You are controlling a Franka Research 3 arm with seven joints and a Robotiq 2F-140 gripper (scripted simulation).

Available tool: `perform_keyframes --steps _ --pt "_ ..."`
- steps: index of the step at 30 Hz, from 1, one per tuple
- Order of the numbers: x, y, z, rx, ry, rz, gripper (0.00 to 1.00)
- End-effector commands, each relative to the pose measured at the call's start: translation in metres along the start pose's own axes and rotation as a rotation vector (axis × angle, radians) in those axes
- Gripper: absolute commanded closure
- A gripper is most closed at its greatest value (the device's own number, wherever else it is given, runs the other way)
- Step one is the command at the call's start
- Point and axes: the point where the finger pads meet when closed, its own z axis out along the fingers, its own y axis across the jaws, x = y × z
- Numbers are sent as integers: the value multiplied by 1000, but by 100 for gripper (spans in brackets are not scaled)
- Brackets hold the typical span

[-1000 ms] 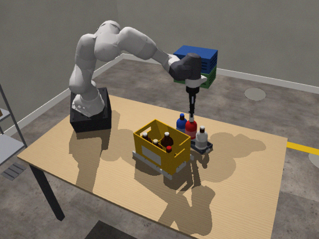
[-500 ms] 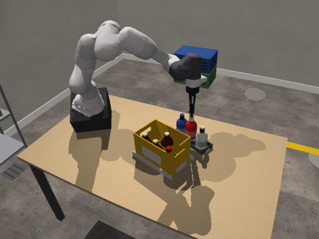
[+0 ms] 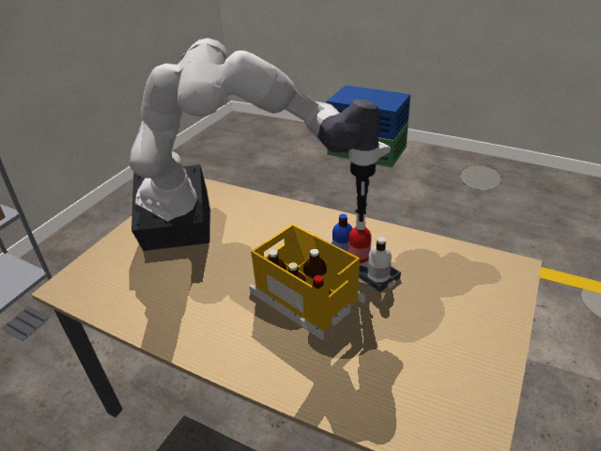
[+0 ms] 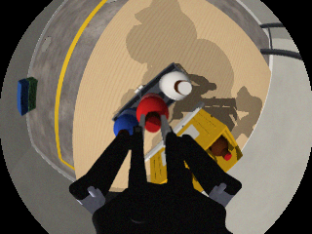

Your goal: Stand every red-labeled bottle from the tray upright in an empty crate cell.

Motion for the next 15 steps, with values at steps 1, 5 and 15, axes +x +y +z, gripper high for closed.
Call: perform_keyframes --steps 1,5,15 --pt "4 -2 -7 4 12 -2 100" --pt "4 -2 -7 4 12 -2 100" --pt "4 -2 -8 4 12 -2 100"
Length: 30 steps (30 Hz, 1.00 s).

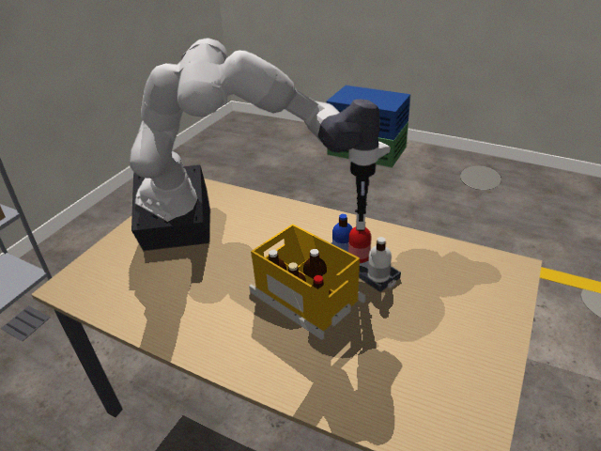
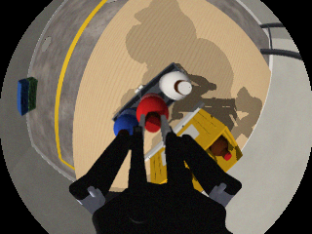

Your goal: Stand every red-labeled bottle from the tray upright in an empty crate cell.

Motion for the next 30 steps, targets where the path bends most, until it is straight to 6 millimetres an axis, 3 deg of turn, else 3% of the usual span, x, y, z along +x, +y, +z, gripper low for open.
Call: perform_keyframes --steps 1,30 --pt "4 -2 -8 4 12 -2 100" --pt "6 -3 -32 4 12 -2 100"
